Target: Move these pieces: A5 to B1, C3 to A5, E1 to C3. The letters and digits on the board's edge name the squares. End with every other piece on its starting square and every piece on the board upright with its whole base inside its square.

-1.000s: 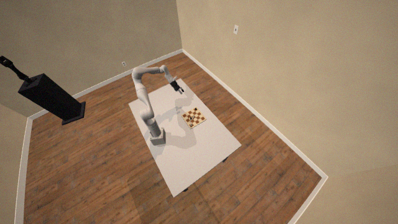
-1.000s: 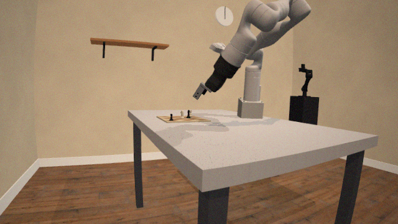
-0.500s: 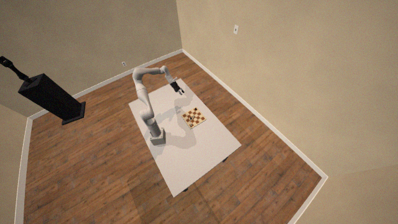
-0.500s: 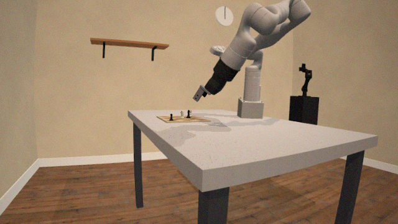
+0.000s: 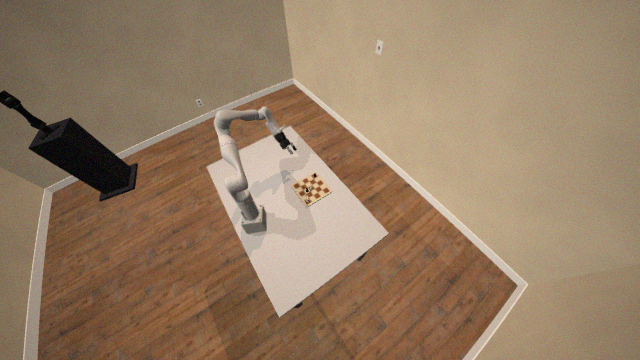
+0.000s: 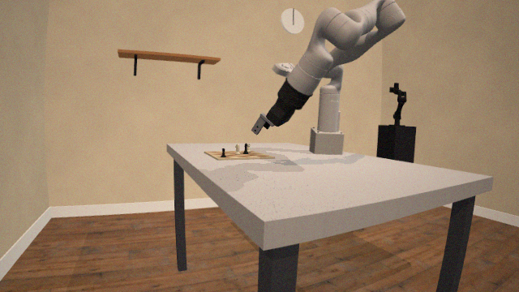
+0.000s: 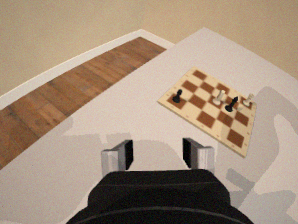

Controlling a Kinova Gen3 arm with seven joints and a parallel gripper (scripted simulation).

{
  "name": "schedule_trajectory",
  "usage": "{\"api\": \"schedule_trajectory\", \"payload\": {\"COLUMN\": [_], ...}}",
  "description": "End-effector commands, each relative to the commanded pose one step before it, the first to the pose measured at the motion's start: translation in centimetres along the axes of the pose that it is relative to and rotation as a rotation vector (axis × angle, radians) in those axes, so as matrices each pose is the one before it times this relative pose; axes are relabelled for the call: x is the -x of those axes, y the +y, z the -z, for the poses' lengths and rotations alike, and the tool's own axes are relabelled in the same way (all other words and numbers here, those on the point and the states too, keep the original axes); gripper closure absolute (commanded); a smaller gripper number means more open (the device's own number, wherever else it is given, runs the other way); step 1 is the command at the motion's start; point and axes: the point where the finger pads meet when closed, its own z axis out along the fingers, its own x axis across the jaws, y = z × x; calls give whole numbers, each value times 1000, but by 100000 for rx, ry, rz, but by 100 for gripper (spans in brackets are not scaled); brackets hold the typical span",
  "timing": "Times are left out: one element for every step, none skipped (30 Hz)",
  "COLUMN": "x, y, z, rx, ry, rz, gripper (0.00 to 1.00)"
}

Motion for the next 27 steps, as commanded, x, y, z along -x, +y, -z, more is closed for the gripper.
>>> {"api": "schedule_trajectory", "payload": {"x": [-146,0,0,0,0,0,0,0,0,-220,0,0,0,0,0,-212,0,0,0,0,0,0,-211,0,0,0,0], "y": [88,0,0,0,0,0,0,0,0,211,0,0,0,0,0,199,0,0,0,0,0,0,191,0,0,0,0], "z": [-439,0,0,0,0,0,0,0,0,-487,0,0,0,0,0,-479,0,0,0,0,0,0,-469,0,0,0,0], "rx": [-389,0,0,0,0,0,0,0,0,-133,0,0,0,0,0,-114,0,0,0,0,0,0,-143,0,0,0,0], "ry": [1090,0,0,0,0,0,0,0,0,1350,0,0,0,0,0,1324,0,0,0,0,0,0,1292,0,0,0,0], "rz": [-1857,0,0,0,0,0,0,0,0,-2957,0,0,0,0,0,-2896,0,0,0,0,0,0,-2817,0,0,0,0], "gripper": [0,0,0,0,0,0,0,0,0,0,0,0,0,0,0,0,0,0,0,0,0,0,0,0,0,0,0]}}
